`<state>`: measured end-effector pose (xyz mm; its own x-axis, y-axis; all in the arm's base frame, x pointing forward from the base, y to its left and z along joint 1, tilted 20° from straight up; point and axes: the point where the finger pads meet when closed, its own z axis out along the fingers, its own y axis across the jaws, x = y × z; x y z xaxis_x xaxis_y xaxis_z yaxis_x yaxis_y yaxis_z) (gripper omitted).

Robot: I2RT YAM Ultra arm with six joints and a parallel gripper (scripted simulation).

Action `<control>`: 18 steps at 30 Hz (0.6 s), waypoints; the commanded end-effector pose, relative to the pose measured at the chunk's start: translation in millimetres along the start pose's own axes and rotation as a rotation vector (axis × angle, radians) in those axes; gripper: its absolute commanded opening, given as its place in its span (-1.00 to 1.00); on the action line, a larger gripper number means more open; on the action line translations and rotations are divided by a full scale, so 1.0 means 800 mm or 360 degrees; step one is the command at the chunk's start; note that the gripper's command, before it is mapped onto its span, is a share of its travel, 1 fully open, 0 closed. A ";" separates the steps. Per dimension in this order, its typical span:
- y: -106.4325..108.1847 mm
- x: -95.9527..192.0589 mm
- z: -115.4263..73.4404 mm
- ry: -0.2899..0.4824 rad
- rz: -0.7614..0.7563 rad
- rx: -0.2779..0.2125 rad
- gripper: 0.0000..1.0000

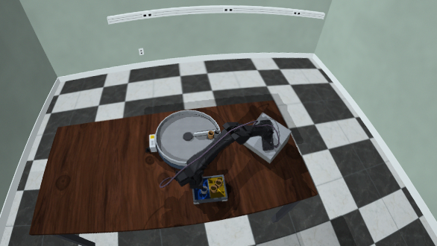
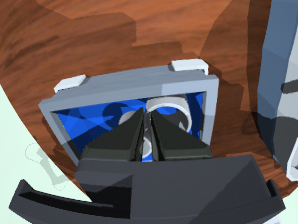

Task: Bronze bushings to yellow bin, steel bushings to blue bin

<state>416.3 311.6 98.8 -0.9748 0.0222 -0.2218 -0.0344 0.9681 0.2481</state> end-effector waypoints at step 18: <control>0.012 -0.013 -0.022 -0.0100 -0.0005 -0.0053 -1.00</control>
<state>414.6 310.4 91.0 -0.9761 0.0220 -0.2162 -0.0323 0.9691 0.2447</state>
